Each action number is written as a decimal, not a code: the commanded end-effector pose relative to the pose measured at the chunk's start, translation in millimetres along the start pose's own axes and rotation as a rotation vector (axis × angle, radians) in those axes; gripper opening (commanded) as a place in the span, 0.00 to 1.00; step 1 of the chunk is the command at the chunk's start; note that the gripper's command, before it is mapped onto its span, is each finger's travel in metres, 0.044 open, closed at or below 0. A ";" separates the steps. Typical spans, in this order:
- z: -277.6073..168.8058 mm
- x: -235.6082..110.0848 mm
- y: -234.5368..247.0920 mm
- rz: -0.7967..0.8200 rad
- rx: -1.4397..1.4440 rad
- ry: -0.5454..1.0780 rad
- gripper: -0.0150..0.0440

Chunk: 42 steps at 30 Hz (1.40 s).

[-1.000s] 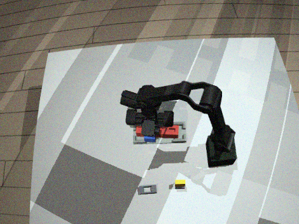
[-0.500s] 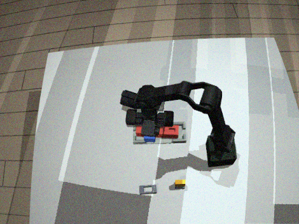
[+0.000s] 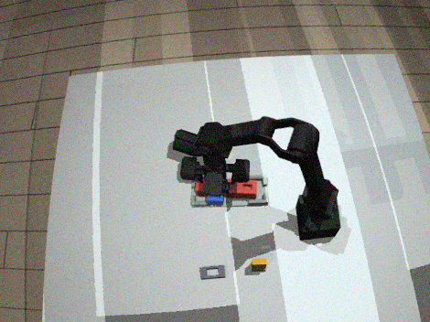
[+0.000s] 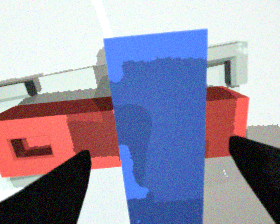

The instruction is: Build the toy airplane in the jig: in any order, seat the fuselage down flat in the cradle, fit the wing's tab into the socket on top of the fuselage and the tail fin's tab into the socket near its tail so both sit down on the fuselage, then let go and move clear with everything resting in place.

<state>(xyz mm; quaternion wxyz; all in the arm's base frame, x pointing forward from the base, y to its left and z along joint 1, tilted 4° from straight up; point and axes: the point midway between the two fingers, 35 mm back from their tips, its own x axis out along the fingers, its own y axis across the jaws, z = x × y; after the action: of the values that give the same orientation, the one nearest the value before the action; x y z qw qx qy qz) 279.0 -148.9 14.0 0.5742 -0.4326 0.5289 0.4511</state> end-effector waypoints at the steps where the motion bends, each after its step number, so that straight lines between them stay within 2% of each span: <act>1: 0.0 -0.2 0.1 0.001 0.000 0.000 1.00; 6: -0.5 -11.0 -1.5 0.001 0.000 0.000 1.00; 11: -0.2 -83.1 -1.2 0.004 0.002 0.001 1.00; 18: -0.3 -86.0 -4.1 0.004 0.017 0.001 1.00; 20: -0.3 -85.9 -4.2 0.004 0.138 0.001 1.00; 34: -0.4 -84.7 -5.4 0.002 1.453 0.004 1.00; 42: -0.4 -84.6 -5.5 0.002 1.513 0.004 1.00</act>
<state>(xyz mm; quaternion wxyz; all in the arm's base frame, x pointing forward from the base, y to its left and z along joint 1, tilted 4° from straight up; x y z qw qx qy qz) 280.1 -154.6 97.3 0.7171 -0.0049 0.6951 0.0501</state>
